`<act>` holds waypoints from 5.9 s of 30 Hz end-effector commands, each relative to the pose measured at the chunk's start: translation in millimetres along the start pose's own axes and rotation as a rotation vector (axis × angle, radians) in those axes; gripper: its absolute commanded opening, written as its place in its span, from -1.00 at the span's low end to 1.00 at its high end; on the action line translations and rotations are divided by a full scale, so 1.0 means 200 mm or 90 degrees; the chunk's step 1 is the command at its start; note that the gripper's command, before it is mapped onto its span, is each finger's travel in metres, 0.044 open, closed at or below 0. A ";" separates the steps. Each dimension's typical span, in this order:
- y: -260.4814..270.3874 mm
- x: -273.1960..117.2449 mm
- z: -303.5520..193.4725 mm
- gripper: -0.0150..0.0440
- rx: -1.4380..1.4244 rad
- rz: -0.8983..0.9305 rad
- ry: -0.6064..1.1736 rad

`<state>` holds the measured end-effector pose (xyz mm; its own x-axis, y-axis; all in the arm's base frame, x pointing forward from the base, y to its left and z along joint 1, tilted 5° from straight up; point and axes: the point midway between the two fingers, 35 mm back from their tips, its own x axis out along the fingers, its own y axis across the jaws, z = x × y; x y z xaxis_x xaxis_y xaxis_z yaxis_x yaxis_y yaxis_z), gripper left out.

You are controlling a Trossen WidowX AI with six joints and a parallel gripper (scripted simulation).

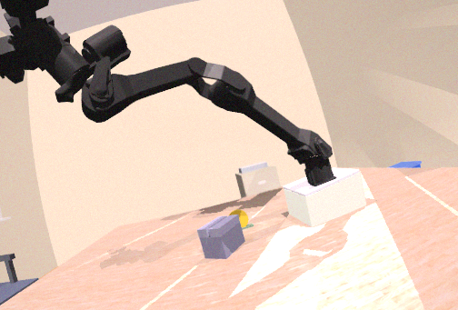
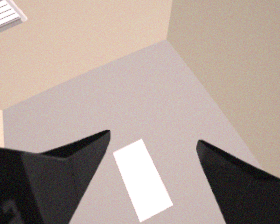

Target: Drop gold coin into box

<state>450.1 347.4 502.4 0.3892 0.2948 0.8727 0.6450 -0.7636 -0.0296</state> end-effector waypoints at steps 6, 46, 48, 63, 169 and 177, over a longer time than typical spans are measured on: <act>0.27 -0.03 0.14 0.33 0.097 0.053 -0.138; 1.33 -2.51 -0.62 0.05 0.702 1.666 0.089; 1.25 -2.63 -0.72 0.05 0.684 1.748 0.201; 1.06 -2.94 -0.83 0.05 0.606 1.901 0.484; 1.08 -3.01 -0.74 -0.49 0.612 1.899 0.490; 1.06 -2.94 -0.81 -0.49 0.607 1.901 0.485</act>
<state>253.0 -80.5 53.7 0.0868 0.0422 -0.9953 -0.2105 0.9773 0.0231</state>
